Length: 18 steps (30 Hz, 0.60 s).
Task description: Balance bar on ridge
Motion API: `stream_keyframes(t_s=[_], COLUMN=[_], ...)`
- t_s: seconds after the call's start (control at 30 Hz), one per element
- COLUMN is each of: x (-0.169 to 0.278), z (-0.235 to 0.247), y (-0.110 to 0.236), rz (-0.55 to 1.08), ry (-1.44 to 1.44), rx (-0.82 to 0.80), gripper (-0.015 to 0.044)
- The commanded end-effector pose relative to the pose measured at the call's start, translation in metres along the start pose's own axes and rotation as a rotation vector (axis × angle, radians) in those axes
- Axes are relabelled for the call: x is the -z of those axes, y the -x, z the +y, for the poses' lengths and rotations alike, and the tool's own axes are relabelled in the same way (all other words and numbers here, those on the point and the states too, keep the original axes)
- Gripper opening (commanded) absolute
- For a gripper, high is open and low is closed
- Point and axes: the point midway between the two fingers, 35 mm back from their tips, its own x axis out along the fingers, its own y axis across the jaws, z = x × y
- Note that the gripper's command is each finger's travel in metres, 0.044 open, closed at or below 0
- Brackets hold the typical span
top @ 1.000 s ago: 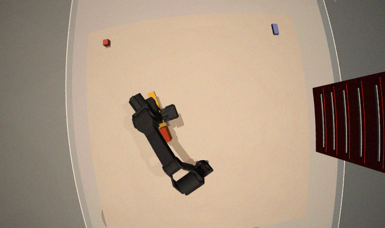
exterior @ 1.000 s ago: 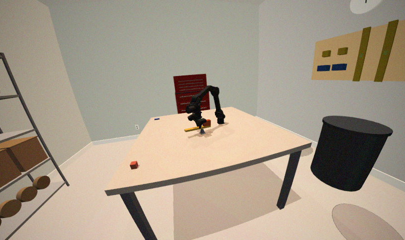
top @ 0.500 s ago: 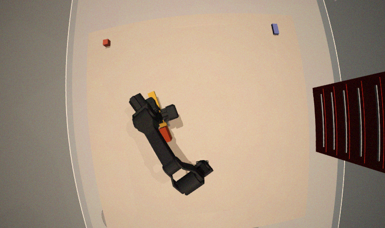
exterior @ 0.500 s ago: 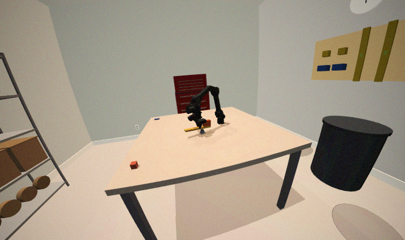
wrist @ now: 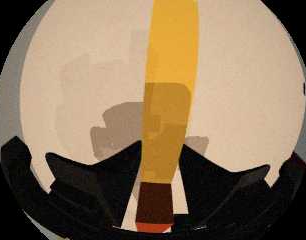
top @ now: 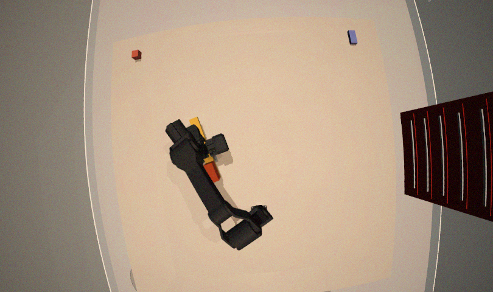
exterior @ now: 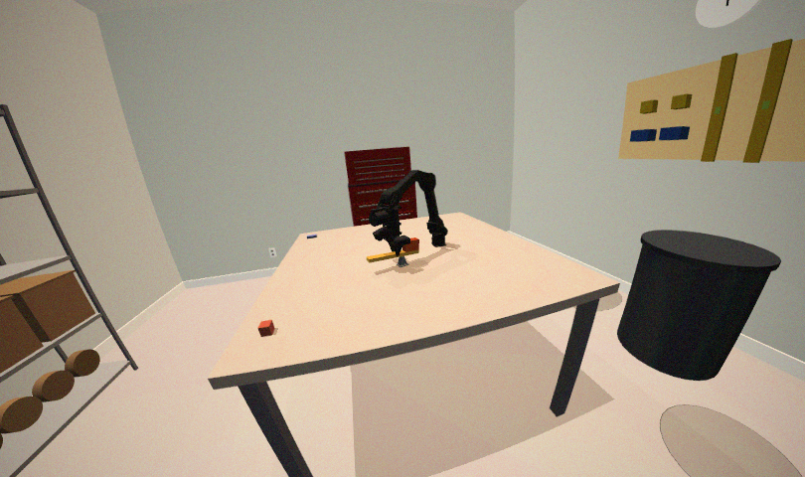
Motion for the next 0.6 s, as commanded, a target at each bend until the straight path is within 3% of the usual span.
stream_keyframes(t_s=[0.0,0.57], x=[-0.0001,0.0002], z=[0.0004,0.0003], y=[-0.0007,-0.0021], rz=[0.000,0.000], ry=[-0.003,-0.003], rx=[-0.002,-0.002], gripper=[0.0000,0.0000])
